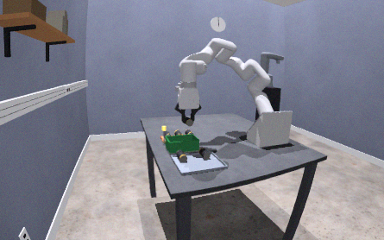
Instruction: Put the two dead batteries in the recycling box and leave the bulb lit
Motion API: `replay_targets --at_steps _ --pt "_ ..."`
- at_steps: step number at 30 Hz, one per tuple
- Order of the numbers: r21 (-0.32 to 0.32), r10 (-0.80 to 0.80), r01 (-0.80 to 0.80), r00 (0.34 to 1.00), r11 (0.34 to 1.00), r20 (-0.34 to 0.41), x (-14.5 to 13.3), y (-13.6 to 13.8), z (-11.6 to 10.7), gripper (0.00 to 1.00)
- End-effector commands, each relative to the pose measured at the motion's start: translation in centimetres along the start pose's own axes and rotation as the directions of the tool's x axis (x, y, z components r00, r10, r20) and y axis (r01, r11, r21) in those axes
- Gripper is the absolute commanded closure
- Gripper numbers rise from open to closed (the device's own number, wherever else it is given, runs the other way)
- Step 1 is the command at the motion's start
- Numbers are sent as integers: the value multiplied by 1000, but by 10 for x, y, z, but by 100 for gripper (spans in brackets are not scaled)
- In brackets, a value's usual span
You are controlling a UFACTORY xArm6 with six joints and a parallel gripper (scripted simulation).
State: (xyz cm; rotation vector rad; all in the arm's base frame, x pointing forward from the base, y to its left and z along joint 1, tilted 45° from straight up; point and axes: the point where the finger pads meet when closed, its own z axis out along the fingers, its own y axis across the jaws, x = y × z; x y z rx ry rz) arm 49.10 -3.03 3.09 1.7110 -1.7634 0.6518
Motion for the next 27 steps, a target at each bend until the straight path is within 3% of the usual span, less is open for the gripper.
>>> replay_targets --at_steps 1,3,9,27 --pt "4 1 -1 1000 1000 1 0 -1 -2 72" --pt "4 1 -1 1000 1000 1 0 -1 2 72" --pt "4 1 -1 1000 1000 1 0 -1 55 72" --pt "4 1 -1 1000 1000 1 0 -2 56 72"
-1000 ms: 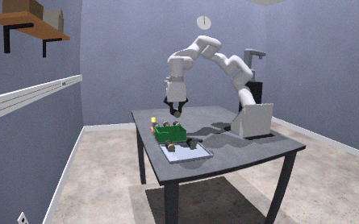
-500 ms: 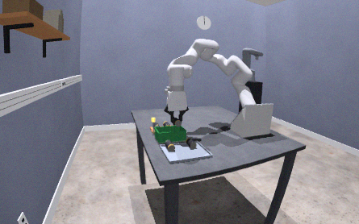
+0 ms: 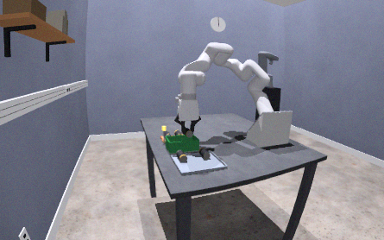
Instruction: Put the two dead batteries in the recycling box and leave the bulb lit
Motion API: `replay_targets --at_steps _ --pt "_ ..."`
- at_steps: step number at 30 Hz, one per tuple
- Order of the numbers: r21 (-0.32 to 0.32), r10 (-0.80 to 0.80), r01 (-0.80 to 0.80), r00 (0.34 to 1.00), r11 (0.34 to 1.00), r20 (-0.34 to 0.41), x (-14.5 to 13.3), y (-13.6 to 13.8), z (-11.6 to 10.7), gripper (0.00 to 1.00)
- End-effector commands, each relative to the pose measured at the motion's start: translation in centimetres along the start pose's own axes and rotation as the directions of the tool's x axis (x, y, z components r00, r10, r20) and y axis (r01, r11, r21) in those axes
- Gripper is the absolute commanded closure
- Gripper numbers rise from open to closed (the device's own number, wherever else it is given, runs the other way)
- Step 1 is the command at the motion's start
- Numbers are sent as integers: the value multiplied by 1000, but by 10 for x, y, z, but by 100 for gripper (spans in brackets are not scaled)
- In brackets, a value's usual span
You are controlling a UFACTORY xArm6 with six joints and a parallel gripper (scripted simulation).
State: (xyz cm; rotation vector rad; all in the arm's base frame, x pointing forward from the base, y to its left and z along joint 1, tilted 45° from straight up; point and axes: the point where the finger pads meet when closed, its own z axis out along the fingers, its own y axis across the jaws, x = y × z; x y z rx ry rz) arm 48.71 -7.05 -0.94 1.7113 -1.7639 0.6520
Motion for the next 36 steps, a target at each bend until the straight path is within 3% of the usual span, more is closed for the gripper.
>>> replay_targets --at_steps 1,20,33,36 --pt "4 1 -1 1000 1000 1 0 -2 -1 72" --pt "4 1 -1 1000 1000 1 0 -2 1 72" --pt "4 1 -1 1000 1000 1 0 -2 52 72" --pt "4 1 -1 1000 1000 1 0 -2 55 72"
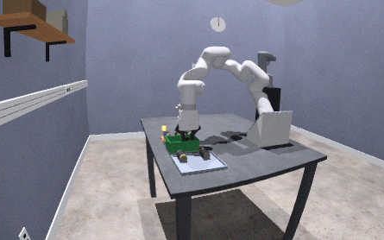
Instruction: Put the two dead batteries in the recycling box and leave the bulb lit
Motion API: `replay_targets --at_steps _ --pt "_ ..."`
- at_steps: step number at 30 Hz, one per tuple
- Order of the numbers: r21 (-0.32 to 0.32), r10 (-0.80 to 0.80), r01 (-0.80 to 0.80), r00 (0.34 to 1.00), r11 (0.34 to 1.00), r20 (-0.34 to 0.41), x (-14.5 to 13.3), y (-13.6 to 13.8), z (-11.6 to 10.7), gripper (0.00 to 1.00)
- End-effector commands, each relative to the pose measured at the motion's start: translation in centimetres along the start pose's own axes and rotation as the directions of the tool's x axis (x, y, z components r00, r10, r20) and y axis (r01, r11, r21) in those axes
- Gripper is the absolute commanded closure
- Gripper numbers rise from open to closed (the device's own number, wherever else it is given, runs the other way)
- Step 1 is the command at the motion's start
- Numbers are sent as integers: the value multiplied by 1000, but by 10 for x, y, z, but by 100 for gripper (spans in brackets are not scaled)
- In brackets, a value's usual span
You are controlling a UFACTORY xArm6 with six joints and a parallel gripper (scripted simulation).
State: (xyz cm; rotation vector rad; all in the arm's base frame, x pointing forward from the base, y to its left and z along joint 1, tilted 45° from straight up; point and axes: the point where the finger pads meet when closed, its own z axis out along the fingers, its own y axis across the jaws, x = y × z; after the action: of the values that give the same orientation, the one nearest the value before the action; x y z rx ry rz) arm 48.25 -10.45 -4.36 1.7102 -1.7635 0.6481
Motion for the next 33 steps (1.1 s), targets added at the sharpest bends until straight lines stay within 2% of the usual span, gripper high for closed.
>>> replay_targets --at_steps 1,18,19,33 --pt "7 2 -2 1000 1000 0 0 -3 9 72" --pt "7 2 -2 1000 1000 0 0 -3 15 72" --pt "7 2 -2 1000 1000 0 0 -3 15 49" --pt "7 2 -2 1000 1000 0 0 -3 15 49"
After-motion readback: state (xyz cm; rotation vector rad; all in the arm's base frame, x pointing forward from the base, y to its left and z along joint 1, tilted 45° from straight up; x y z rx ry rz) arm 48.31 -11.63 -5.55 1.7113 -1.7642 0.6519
